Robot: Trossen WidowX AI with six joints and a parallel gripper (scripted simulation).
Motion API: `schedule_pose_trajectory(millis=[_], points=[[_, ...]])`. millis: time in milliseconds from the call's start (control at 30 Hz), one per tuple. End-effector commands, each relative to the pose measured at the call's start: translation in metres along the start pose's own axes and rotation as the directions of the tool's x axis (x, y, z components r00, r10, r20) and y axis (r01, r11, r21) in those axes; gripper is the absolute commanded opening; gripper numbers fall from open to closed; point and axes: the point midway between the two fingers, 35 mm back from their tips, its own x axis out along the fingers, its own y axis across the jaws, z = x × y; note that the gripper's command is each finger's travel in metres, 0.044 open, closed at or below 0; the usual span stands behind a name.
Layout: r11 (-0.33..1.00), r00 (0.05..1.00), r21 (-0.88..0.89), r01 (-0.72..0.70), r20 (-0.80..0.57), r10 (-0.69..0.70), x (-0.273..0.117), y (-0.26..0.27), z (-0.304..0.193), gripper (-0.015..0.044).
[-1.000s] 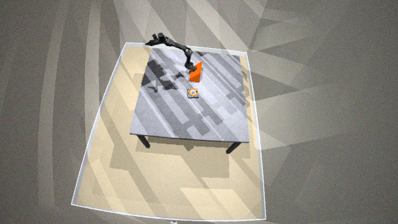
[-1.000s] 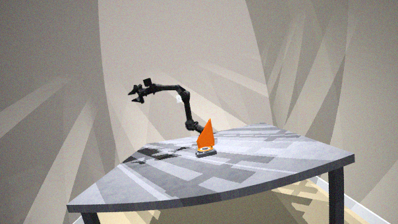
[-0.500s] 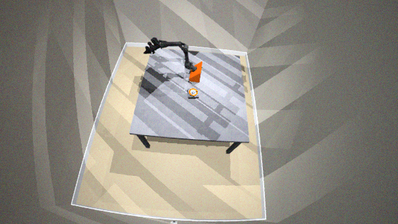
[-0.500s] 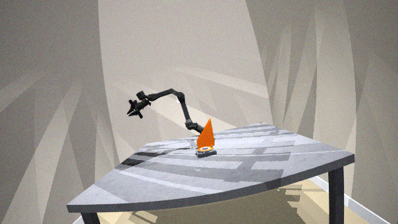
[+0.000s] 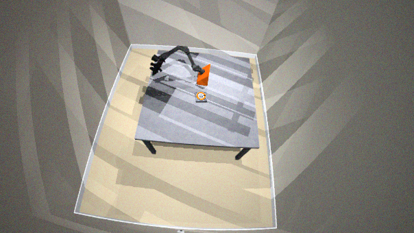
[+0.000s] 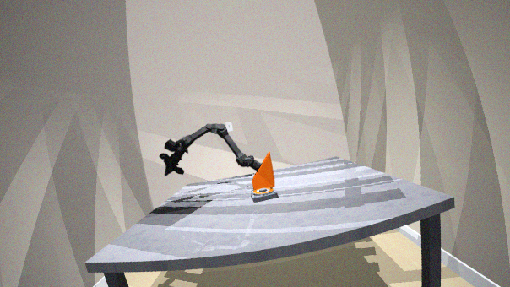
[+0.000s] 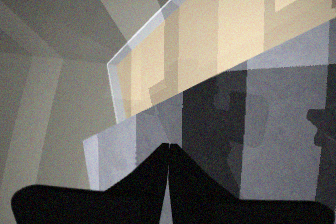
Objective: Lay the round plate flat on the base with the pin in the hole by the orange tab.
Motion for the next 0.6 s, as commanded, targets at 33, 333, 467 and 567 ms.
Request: schedule_pose_trajectory(millis=[33, 333, 467, 567], points=[[0.996, 0.975, -0.05, 0.077, -0.203, -0.086, 0.047, -0.01, -0.076, 0.0], [0.976, 0.884, -0.189, 0.104, -0.432, -0.178, 0.071, -0.005, -0.194, 0.0], [0.949, 0.805, -0.294, 0.114, -0.533, -0.262, 0.071, -0.01, -0.26, 0.0], [0.92, 0.745, -0.377, 0.105, -0.583, -0.324, 0.065, -0.015, -0.305, 0.0]])
